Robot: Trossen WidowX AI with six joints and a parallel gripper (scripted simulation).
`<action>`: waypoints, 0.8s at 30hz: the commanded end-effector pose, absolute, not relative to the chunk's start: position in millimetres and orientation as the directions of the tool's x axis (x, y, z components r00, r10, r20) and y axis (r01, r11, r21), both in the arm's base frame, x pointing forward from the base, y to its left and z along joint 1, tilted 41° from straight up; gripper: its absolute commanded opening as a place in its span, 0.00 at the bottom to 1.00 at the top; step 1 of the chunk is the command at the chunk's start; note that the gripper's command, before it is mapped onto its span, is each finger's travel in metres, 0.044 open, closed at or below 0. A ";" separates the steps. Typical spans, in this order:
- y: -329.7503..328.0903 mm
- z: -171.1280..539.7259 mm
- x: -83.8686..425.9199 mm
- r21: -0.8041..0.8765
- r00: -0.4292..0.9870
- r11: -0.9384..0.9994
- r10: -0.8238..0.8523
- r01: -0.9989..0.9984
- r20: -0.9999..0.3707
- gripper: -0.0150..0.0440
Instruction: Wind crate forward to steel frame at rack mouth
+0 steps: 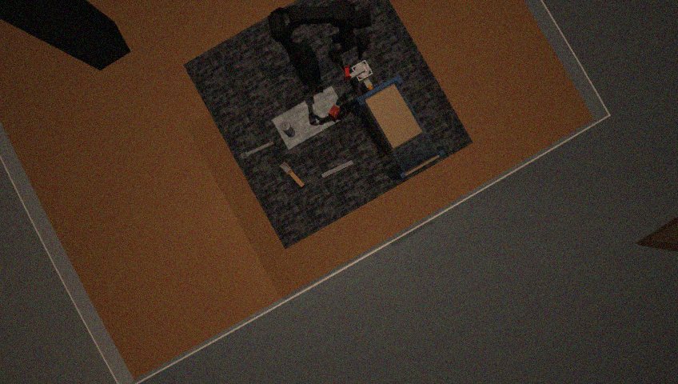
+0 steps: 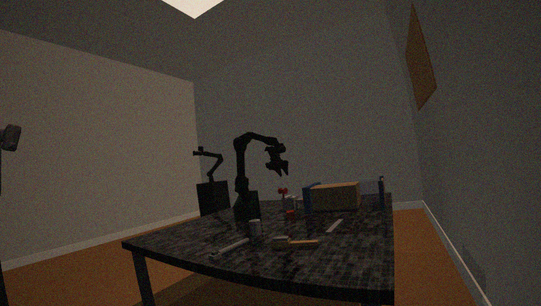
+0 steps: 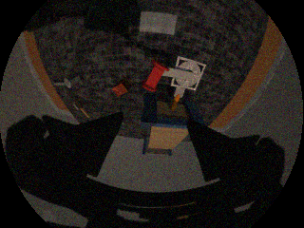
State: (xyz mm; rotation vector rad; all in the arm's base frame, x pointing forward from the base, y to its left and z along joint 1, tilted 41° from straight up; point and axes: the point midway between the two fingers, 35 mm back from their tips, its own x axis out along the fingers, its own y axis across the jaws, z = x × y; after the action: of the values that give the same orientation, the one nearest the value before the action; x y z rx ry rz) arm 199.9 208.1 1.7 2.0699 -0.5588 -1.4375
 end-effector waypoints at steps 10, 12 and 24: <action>286.5 -69.4 190.5 0.640 -0.006 -0.768 -0.640 -0.029 -0.768 1.00; 289.8 -73.4 189.3 0.640 -0.025 -0.768 -0.640 -0.030 -0.768 1.00; 289.8 -73.4 189.3 0.640 -0.025 -0.768 -0.640 -0.030 -0.768 1.00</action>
State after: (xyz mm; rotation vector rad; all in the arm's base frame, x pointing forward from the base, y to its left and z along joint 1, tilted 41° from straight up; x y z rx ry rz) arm 190.6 290.4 -71.4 1.8262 -0.6876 -1.8374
